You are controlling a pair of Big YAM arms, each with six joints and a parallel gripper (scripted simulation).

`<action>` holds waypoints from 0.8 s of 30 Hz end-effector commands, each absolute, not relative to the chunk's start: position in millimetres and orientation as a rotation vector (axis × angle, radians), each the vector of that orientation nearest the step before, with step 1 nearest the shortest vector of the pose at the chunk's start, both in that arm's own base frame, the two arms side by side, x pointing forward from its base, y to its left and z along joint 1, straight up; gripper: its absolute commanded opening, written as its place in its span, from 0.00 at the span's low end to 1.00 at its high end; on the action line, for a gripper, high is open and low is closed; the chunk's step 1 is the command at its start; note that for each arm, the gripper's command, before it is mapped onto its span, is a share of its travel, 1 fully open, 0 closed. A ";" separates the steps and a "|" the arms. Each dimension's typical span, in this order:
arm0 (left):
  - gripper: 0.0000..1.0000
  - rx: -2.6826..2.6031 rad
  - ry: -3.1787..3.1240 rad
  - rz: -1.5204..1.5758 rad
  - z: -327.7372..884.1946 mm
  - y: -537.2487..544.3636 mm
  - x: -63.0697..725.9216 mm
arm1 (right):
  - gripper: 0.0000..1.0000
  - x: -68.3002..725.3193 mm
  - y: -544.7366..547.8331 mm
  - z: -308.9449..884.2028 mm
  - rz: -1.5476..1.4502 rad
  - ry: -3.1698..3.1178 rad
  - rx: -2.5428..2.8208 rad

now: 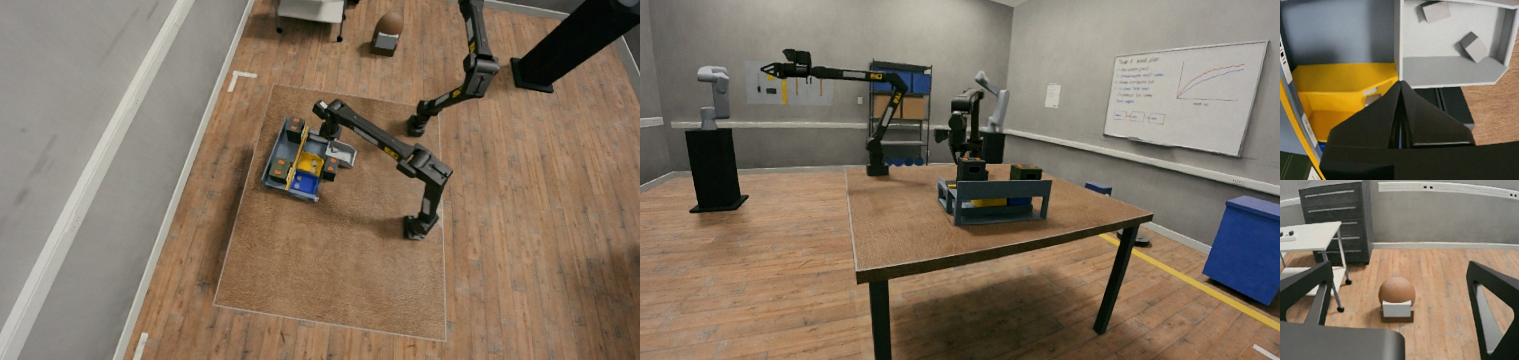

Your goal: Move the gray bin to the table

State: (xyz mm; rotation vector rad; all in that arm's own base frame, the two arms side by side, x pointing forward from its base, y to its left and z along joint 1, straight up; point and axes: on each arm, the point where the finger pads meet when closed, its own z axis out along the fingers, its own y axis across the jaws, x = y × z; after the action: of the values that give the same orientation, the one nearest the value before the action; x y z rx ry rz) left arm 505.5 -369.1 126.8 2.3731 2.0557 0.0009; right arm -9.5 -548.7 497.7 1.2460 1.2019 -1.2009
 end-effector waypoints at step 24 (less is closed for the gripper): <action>0.00 2.416 2.053 -0.011 109.9 -375.9 502.9 | 1.00 -13.8 -544.7 500.5 -1.227 1.197 1.227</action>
State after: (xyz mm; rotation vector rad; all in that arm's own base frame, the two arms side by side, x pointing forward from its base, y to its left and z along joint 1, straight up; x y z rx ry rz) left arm 504.6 -368.8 124.4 2.3773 2.0583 -0.0008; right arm -9.5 -548.7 497.7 1.2460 1.2019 -1.2009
